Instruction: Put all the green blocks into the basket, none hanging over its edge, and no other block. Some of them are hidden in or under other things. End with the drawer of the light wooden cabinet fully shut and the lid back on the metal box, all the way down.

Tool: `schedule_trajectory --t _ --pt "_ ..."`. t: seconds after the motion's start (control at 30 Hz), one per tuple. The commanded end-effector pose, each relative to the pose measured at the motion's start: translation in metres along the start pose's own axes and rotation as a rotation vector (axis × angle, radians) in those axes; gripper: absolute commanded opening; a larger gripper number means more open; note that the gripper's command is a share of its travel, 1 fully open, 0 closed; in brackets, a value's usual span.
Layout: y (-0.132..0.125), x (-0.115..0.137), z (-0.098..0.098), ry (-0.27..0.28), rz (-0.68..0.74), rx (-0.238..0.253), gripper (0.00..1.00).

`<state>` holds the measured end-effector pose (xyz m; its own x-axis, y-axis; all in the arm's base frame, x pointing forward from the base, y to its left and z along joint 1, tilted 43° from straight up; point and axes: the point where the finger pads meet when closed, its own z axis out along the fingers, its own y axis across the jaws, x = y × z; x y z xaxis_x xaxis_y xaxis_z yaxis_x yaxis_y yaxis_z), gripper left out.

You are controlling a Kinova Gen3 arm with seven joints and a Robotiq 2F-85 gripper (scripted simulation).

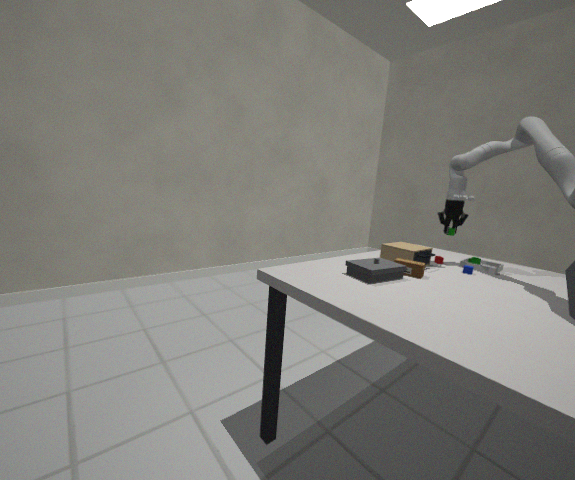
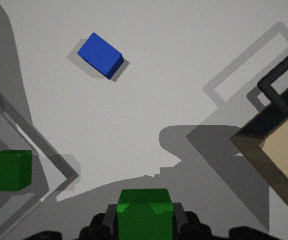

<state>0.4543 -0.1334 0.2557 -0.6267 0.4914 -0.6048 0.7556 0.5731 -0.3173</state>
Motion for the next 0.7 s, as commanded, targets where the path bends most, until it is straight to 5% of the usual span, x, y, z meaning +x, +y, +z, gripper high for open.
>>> schedule_trajectory --t 0.0,0.67 --pt "0.0025 -0.0005 -0.0113 -0.002 -0.001 -0.01 0.1" --pt "0.0018 0.0001 -0.0192 -0.002 -0.007 -0.008 0.1"
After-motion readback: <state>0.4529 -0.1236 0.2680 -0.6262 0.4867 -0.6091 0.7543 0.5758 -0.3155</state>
